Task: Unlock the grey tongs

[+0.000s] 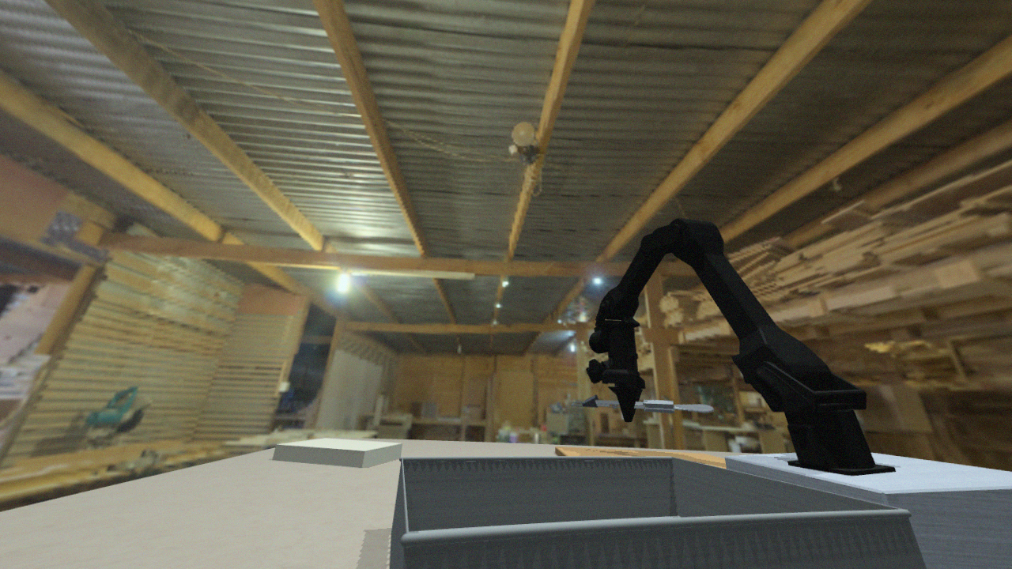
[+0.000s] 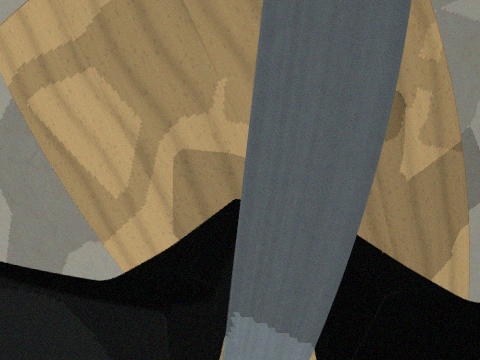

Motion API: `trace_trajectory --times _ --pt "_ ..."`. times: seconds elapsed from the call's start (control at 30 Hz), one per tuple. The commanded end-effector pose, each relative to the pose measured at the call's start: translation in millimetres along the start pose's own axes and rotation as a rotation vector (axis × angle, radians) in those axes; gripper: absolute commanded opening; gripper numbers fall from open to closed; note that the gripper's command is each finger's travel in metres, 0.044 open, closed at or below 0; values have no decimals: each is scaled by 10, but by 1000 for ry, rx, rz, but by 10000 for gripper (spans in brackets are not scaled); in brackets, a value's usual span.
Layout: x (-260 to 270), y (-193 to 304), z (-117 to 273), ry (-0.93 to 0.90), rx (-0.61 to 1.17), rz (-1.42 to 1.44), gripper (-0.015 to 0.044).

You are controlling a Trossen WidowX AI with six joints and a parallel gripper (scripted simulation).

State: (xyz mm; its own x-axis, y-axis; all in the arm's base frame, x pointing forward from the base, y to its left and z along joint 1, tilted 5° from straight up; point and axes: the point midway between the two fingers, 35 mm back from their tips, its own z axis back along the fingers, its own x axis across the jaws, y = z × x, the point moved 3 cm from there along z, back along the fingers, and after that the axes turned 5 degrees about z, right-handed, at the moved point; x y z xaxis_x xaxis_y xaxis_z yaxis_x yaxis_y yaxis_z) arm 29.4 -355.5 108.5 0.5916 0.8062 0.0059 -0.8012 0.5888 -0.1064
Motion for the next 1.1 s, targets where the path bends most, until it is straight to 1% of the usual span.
trace_trajectory --times 0.0,0.57,0.77,1.07 --pt "7 16 -97 -4 8 -5 -150" --pt "30 35 -365 -4 8 -5 -150" --pt "31 36 -375 -4 8 -5 -150" --pt "26 24 -350 -4 3 0 86"
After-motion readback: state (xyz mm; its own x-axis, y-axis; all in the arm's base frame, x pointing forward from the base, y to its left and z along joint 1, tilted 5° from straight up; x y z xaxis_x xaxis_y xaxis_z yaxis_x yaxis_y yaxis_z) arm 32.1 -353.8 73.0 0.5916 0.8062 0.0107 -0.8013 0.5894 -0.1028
